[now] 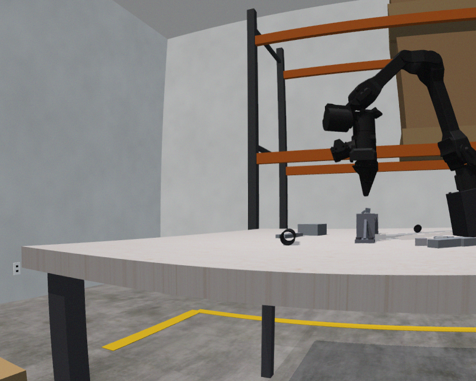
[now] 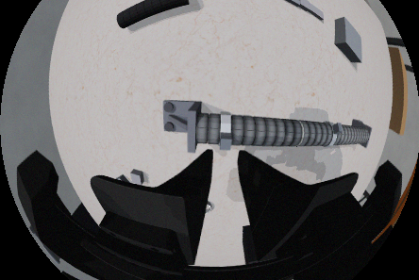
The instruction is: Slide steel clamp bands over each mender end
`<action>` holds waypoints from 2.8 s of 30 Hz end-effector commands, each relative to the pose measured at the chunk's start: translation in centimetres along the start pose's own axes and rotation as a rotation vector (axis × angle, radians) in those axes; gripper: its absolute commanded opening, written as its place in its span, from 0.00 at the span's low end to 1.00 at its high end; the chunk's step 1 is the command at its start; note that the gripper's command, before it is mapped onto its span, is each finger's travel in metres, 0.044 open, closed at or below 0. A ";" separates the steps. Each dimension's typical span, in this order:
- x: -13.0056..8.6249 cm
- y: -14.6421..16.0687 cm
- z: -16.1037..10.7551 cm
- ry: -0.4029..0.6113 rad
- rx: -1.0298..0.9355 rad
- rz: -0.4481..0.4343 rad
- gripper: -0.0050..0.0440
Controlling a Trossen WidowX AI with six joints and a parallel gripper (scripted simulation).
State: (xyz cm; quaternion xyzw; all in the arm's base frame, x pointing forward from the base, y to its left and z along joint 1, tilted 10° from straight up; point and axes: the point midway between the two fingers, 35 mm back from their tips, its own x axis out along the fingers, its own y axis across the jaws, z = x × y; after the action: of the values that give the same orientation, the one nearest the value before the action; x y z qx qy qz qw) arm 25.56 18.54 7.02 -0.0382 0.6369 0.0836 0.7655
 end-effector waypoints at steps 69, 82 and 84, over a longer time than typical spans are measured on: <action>3.6 -2.2 -0.4 0.011 0.004 -0.007 0.10; 3.6 -3.2 -0.4 0.011 0.004 -0.007 0.10; 3.6 -3.4 -0.4 0.011 0.004 -0.007 0.10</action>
State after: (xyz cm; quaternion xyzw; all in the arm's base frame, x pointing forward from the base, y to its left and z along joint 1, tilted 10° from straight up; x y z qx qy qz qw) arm 26.41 15.94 3.30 -0.0383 0.6420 0.0804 0.7615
